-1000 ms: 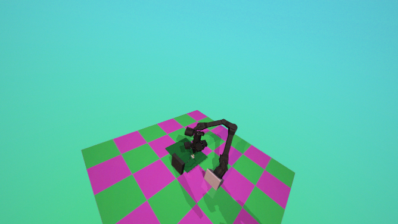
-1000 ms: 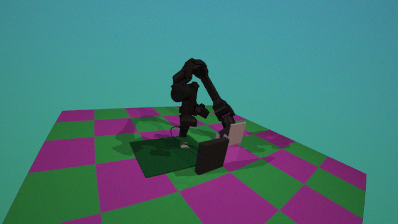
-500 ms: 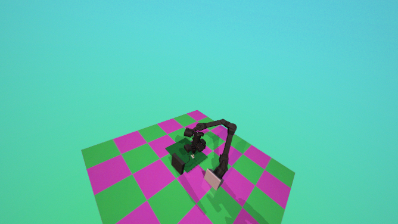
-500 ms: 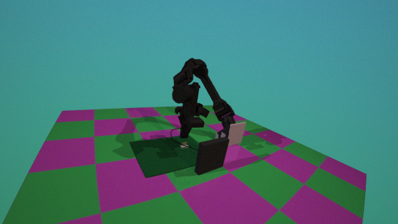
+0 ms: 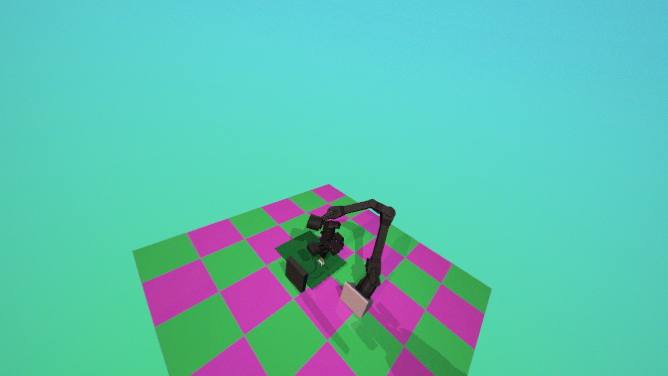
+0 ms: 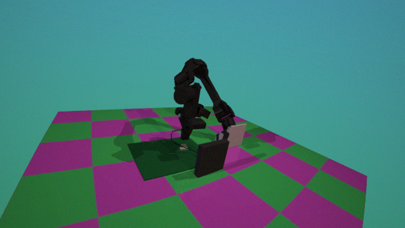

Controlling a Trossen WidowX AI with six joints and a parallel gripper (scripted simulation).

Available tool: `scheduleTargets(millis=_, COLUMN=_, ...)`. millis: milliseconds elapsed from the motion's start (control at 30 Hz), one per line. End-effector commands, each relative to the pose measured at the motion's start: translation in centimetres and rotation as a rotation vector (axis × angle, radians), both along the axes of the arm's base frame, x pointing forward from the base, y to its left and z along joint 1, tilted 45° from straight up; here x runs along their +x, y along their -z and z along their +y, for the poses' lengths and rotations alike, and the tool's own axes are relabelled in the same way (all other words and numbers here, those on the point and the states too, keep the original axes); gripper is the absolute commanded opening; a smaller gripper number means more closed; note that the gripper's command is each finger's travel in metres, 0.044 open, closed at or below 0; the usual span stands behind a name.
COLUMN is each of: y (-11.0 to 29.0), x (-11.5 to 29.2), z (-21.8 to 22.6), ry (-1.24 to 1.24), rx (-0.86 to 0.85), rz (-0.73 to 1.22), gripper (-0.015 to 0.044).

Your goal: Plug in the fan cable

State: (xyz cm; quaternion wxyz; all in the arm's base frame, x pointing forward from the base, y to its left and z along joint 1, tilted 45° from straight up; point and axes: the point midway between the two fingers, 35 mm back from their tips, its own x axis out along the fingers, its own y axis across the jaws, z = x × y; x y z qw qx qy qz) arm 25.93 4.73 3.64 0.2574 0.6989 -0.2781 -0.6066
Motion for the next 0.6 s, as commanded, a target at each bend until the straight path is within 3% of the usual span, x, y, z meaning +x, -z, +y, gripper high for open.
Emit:
scheduleTargets(millis=0, y=-0.1, x=-0.2, z=0.0, ry=0.004, rx=0.004, rz=0.000, gripper=0.0000)
scheduleTargets(millis=567, y=1.5, x=-0.1, z=-1.6, ry=0.014, rx=0.004, rz=-0.010, gripper=0.0000)
